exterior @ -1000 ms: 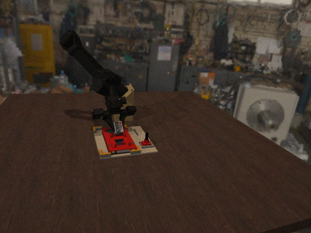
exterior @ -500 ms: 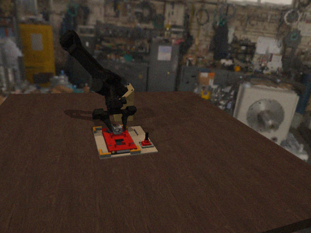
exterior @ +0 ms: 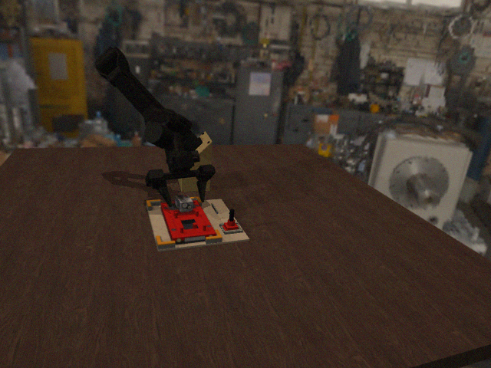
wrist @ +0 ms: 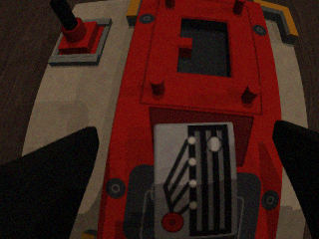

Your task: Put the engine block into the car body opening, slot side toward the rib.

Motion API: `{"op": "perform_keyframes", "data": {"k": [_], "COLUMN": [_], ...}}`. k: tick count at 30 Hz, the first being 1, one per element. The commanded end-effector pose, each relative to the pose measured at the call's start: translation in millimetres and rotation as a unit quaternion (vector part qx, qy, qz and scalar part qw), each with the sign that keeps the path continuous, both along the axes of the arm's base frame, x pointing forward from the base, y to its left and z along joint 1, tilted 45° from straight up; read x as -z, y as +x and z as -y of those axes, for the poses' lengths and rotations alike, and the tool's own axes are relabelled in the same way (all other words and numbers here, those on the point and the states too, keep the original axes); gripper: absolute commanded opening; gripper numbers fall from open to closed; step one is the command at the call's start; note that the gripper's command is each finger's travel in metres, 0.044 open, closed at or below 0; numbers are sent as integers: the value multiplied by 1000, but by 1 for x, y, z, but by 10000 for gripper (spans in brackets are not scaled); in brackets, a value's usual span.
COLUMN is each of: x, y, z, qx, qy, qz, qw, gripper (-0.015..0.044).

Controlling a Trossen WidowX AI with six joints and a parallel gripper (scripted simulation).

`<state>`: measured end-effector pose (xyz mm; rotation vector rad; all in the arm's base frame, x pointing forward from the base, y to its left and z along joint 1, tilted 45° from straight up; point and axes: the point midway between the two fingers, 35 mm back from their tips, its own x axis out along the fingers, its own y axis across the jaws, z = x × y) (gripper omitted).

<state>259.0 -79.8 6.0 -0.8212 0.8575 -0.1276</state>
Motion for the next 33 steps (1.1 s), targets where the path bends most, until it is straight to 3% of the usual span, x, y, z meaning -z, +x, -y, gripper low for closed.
{"op": "perform_keyframes", "data": {"k": [1, 8, 28, 33], "x": [-10, -24, -23, -22], "y": [-9, -26, -22, -21], "z": [-5, -14, -14, -14], "qx": [3, 4, 1, -26], "qy": [-1, -1, 0, -32], "qz": [1, -1, 1, -35], "qw": [1000, 1000, 1000, 999], "gripper": [440, 440, 440, 440]}}
